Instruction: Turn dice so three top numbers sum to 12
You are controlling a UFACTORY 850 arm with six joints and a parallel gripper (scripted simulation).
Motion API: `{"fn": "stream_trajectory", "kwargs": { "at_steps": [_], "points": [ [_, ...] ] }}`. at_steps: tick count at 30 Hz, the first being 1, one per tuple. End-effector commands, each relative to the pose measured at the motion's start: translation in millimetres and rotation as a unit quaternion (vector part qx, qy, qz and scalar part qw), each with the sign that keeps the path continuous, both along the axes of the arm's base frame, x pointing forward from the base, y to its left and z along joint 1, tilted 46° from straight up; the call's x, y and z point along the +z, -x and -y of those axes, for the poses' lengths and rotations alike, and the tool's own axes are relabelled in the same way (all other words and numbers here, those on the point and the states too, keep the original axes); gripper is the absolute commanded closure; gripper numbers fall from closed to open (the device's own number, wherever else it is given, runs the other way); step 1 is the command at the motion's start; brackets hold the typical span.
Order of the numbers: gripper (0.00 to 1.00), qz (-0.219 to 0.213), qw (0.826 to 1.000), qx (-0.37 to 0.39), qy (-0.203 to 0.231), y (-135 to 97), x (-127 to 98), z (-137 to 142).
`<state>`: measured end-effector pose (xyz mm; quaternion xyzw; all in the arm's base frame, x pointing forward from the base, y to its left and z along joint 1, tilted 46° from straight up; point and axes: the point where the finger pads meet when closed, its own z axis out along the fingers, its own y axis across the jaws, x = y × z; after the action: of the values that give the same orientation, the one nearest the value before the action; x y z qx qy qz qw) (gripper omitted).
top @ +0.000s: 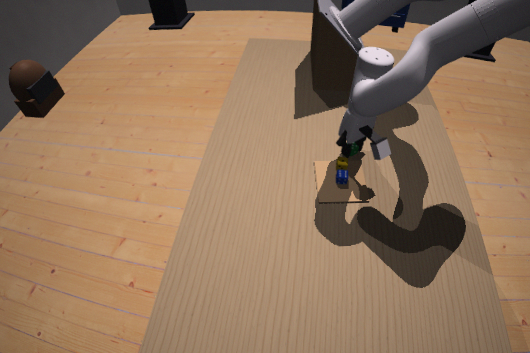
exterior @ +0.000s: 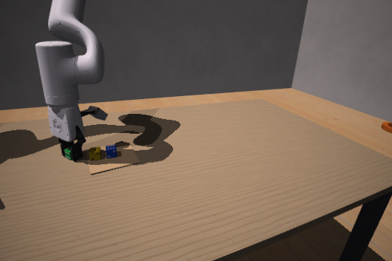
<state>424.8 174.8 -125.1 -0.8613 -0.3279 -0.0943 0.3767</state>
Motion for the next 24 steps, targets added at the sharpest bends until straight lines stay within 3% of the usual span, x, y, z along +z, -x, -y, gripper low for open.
{"fn": "stream_trajectory", "kwargs": {
  "at_steps": [1, 9, 10, 24],
  "points": [
    [0.53, 0.001, 1.0, 0.0, 0.0, -0.7, 0.3, 0.4],
    [0.53, 0.001, 1.0, 0.0, 0.0, -0.7, 0.3, 0.4],
    [0.73, 0.001, 1.0, 0.0, 0.0, -0.7, 0.3, 0.4],
    [0.73, 0.001, 1.0, 0.0, 0.0, -0.7, 0.3, 0.4]
  ]
}}
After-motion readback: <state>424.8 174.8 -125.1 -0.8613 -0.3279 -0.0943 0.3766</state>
